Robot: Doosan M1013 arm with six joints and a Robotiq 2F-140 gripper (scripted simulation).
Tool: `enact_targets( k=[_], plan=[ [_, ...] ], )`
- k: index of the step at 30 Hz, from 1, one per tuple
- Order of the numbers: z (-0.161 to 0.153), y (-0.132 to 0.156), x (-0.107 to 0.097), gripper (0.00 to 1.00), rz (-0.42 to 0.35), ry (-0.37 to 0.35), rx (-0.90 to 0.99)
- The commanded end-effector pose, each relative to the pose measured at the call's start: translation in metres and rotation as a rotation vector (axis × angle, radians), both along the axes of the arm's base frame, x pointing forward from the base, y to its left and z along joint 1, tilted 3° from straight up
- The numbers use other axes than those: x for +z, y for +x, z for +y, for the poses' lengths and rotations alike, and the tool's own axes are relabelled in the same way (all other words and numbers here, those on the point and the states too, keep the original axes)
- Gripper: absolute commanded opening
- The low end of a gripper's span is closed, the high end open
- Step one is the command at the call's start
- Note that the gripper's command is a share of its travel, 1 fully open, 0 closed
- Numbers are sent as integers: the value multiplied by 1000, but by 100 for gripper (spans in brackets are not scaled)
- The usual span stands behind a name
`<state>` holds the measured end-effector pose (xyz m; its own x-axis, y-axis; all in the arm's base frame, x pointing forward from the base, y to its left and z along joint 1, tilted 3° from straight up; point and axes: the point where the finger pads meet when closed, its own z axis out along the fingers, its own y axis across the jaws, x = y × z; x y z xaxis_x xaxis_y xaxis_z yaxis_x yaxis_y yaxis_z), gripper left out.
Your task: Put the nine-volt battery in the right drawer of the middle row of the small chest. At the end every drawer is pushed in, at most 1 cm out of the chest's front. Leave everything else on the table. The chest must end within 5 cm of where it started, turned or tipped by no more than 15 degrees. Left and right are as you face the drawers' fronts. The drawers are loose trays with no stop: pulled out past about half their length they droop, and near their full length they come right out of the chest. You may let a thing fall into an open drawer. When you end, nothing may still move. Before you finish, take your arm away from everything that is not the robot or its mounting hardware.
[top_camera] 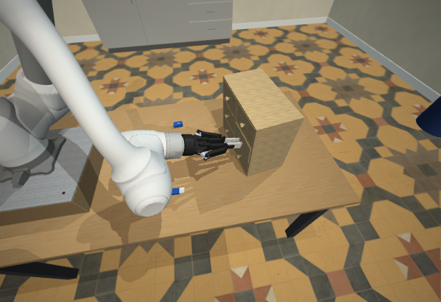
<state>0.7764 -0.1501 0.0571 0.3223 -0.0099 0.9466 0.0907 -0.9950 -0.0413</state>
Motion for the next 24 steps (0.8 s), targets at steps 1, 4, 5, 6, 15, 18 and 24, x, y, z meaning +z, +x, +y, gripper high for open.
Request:
enact_targets(
  k=[1, 4, 5, 6, 15, 18, 24],
  plan=[
    [0, -2, 0, 8, 0, 0, 0],
    [0, -4, 0, 8, 0, 0, 0],
    [0, -5, 0, 8, 0, 0, 0],
    [-1, -6, 0, 8, 0, 0, 0],
    [-1, -15, 0, 8, 0, 0, 0],
    [-2, -19, 0, 8, 0, 0, 0],
    [-2, -27, -1, 8, 0, 0, 0]
  ],
)
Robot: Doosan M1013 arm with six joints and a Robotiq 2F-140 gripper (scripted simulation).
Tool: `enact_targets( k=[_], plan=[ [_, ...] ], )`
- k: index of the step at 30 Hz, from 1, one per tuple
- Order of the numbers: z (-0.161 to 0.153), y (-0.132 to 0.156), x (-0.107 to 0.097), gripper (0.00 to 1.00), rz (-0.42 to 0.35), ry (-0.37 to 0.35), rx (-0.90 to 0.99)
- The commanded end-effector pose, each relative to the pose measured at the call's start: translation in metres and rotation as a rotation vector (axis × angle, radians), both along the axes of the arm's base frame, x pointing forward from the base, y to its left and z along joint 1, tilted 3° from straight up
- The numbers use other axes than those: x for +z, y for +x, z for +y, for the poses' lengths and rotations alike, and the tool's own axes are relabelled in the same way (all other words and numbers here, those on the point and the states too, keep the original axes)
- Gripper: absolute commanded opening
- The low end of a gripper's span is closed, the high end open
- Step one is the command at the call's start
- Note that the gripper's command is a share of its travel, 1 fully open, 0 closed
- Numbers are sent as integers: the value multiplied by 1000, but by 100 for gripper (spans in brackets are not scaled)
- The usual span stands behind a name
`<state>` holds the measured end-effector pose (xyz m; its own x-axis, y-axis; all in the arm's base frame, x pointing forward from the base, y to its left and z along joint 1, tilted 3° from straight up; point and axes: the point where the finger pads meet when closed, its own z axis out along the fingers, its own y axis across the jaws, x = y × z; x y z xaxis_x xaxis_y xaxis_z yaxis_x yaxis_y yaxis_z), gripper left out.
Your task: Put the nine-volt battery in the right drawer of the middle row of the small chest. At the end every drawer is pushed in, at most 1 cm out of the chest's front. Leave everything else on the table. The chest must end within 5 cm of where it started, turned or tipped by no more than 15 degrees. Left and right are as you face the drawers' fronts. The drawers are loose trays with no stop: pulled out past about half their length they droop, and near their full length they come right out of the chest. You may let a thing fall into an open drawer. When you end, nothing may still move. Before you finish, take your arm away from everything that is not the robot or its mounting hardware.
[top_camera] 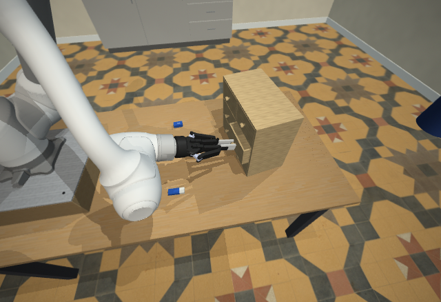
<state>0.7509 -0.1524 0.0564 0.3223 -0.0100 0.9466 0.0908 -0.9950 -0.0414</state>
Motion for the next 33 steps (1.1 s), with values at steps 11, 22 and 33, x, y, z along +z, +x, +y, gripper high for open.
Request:
enact_targets(
  k=[11, 22, 33],
  plan=[
    [-2, -16, 0, 8, 0, 0, 0],
    [-2, -27, 0, 8, 0, 0, 0],
    [-3, -35, -1, 8, 0, 0, 0]
  ],
)
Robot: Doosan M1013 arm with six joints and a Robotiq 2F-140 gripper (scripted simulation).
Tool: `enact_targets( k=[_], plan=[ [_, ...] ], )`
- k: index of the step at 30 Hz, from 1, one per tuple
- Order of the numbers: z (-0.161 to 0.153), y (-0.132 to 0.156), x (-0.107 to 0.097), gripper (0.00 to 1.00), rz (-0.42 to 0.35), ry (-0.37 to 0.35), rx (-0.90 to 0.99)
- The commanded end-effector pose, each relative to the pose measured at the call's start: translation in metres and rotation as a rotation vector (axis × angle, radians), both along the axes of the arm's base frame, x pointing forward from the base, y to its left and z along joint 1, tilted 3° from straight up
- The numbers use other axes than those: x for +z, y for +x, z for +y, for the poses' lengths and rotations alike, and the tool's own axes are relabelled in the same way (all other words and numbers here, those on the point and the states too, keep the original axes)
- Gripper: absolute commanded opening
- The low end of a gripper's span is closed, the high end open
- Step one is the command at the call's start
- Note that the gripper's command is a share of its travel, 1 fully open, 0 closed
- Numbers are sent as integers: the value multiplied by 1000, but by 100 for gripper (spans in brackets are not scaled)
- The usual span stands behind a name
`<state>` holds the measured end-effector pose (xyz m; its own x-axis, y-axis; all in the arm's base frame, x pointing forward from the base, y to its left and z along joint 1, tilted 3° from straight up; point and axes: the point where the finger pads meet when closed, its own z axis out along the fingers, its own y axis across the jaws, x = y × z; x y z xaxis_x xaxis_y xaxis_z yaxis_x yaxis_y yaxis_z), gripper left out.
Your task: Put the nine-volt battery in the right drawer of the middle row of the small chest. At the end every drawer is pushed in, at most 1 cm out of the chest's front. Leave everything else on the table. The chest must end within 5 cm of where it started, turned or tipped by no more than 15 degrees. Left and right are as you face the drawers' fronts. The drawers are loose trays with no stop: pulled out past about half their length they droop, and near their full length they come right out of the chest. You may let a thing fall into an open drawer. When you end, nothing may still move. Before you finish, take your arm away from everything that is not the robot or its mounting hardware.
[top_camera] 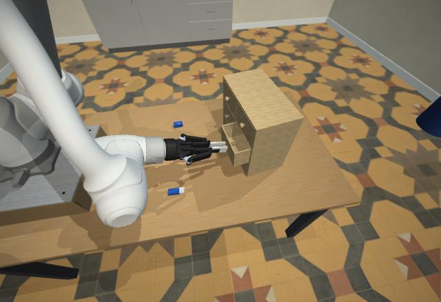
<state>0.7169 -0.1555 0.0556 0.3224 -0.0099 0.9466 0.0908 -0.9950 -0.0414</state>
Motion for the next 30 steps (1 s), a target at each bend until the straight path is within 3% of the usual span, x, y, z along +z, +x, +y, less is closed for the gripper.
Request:
enact_targets(
  k=[1, 27, 30],
  plan=[
    [0, -1, 0, 8, 0, 0, 0],
    [0, -3, 0, 8, 0, 0, 0],
    [0, -3, 0, 13, 0, 0, 0]
  ],
)
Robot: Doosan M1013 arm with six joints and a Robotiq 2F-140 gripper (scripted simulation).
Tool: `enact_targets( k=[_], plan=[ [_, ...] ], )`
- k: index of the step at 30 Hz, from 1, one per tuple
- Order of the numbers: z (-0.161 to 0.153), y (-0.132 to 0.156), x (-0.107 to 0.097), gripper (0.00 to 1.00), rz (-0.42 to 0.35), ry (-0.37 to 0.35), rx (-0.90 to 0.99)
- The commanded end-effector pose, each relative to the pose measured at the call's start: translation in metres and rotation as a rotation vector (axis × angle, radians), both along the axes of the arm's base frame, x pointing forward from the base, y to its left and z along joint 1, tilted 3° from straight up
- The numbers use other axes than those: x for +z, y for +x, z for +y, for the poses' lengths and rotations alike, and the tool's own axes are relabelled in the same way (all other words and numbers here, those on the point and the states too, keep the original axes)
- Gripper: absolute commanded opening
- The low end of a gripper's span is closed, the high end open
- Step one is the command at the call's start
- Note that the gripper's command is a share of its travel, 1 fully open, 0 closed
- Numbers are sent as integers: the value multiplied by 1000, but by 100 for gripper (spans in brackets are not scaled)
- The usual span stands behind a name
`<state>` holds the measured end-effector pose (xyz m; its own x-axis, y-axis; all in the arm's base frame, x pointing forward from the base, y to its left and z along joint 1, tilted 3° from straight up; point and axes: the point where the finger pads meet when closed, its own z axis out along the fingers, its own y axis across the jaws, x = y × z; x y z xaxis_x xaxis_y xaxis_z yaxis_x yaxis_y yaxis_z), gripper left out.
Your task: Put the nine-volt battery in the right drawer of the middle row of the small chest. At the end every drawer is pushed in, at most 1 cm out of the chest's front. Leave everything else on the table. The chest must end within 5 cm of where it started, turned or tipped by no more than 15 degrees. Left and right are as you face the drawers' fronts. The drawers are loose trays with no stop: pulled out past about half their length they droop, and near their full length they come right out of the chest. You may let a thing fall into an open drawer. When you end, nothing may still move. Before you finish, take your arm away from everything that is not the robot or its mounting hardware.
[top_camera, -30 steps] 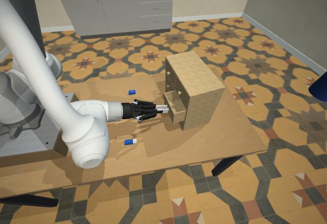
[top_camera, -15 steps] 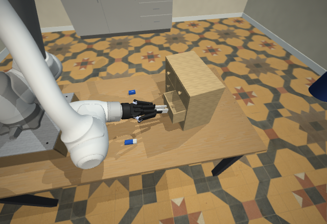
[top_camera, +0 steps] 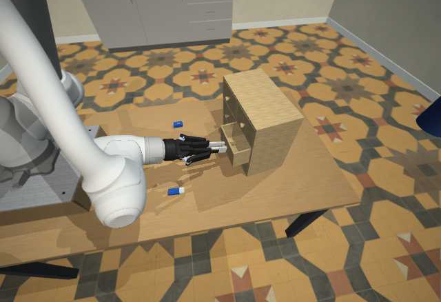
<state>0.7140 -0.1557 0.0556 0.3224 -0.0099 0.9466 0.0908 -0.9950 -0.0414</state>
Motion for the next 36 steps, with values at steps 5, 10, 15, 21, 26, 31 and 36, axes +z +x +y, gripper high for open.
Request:
enact_targets(
  k=[5, 10, 15, 21, 26, 31, 36],
  plan=[
    [0, 0, 0, 18, 0, 0, 0],
    [0, 0, 0, 20, 0, 0, 0],
    [0, -1, 0, 20, 0, 0, 0],
    [-2, -21, 0, 20, 0, 0, 0],
    [-3, -36, -1, 20, 0, 0, 0],
    [-4, -49, -1, 20, 0, 0, 0],
    [-5, -52, 0, 20, 0, 0, 0]
  ],
)
